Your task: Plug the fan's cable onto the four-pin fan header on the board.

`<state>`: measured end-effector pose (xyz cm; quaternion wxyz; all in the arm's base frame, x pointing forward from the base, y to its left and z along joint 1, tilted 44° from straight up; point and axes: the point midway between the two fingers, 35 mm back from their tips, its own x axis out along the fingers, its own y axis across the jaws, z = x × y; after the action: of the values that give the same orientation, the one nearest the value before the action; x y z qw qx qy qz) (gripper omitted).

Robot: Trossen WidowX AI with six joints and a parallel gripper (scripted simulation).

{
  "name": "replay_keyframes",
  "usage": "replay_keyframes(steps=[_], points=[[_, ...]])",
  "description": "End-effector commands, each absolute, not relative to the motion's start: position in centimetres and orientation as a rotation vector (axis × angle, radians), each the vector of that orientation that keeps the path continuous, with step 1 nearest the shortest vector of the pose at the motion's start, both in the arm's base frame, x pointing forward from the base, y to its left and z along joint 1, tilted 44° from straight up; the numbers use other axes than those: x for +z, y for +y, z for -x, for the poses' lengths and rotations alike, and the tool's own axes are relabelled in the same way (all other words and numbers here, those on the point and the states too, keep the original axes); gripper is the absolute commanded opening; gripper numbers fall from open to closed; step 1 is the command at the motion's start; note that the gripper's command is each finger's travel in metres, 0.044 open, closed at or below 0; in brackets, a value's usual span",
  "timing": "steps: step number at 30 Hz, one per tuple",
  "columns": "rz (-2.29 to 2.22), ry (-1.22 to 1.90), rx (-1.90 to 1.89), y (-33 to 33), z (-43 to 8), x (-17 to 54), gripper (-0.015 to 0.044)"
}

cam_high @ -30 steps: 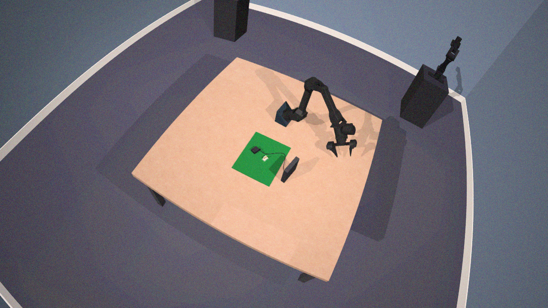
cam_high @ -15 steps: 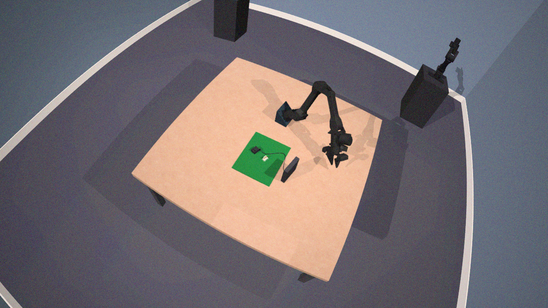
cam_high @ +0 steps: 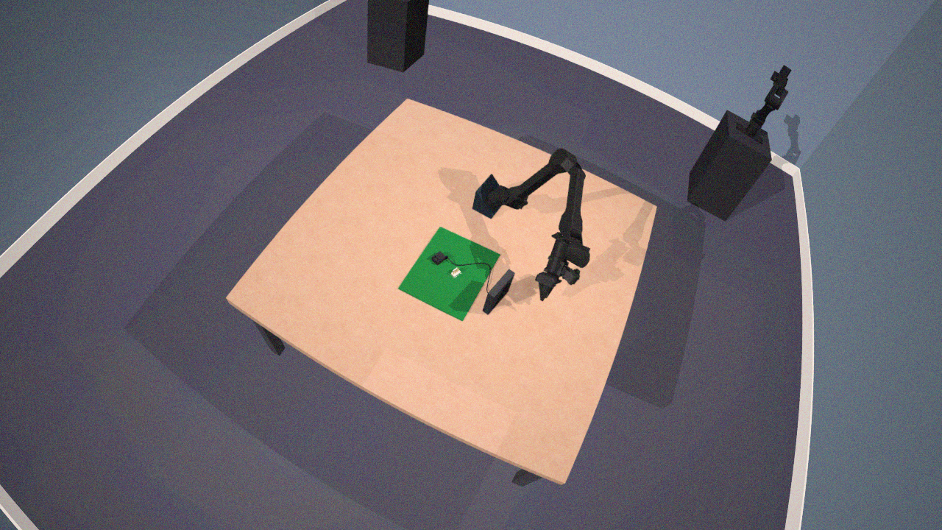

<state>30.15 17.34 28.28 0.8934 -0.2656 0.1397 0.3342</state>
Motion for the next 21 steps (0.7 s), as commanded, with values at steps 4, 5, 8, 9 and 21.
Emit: replay_keyframes(steps=[4, 5, 8, 9, 21], points=[[-0.036, 0.554, 0.333, 8.6, -35.7, 26.6, 0.021], [-0.092, 0.571, 0.295, 7.7, -36.1, 26.4, 0.021], [-0.264, 0.623, 0.182, 4.9, -37.0, 25.5, 0.021], [-0.277, 0.621, 0.143, 3.8, -37.2, 25.7, 0.021], [-0.975, 0.861, -0.277, -3.0, -37.7, 19.1, 0.021]])
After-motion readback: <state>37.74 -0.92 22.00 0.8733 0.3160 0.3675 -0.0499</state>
